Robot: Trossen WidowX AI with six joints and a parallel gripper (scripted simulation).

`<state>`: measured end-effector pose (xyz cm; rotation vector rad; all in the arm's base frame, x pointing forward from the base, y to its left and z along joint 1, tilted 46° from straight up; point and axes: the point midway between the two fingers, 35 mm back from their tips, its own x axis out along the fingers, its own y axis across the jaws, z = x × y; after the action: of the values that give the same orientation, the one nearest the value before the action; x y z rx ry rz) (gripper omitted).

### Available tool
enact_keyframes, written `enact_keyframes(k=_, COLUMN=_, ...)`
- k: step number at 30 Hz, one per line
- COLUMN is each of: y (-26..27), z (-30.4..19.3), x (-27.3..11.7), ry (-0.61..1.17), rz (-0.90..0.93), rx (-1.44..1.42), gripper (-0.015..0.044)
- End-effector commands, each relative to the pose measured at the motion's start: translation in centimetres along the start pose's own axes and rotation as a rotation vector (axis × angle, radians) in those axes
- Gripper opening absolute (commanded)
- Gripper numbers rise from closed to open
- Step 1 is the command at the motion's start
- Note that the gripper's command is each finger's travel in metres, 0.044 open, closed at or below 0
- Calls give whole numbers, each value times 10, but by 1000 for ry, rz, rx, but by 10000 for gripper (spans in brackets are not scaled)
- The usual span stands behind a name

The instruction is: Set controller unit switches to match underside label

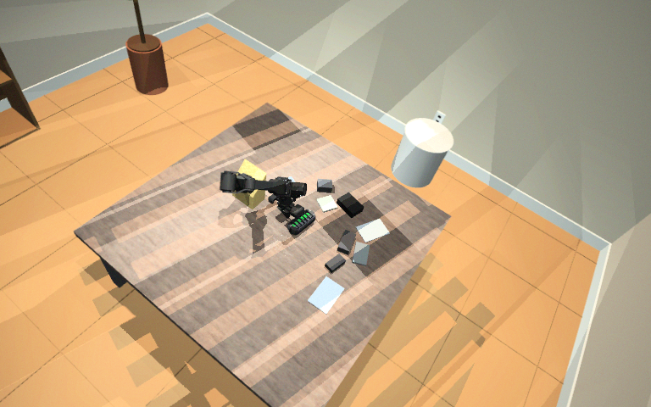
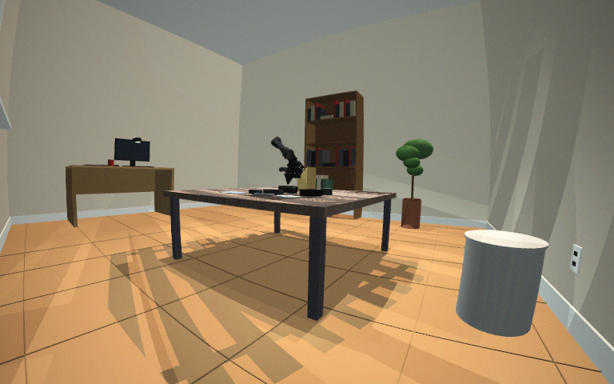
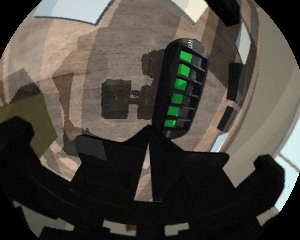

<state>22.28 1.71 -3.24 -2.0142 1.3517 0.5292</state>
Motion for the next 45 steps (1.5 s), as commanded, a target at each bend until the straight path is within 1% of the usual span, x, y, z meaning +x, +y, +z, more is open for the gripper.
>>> enact_keyframes(k=1, y=2, z=-1, x=-1, ry=4, rz=-14, rx=-8, gripper=0)
enact_keyframes(k=6, y=0, z=0, x=-1, ry=-1, rz=-9, rx=2, gripper=0)
enact_keyframes(k=23, y=-44, z=54, x=-10, ry=50, rz=142, rx=-17, gripper=440)
enact_keyframes(k=38, y=-64, z=106, x=-18, ry=162, rz=271, rx=-25, gripper=440)
enact_keyframes(k=45, y=-64, z=108, x=-15, ry=168, rz=276, rx=-25, gripper=440)
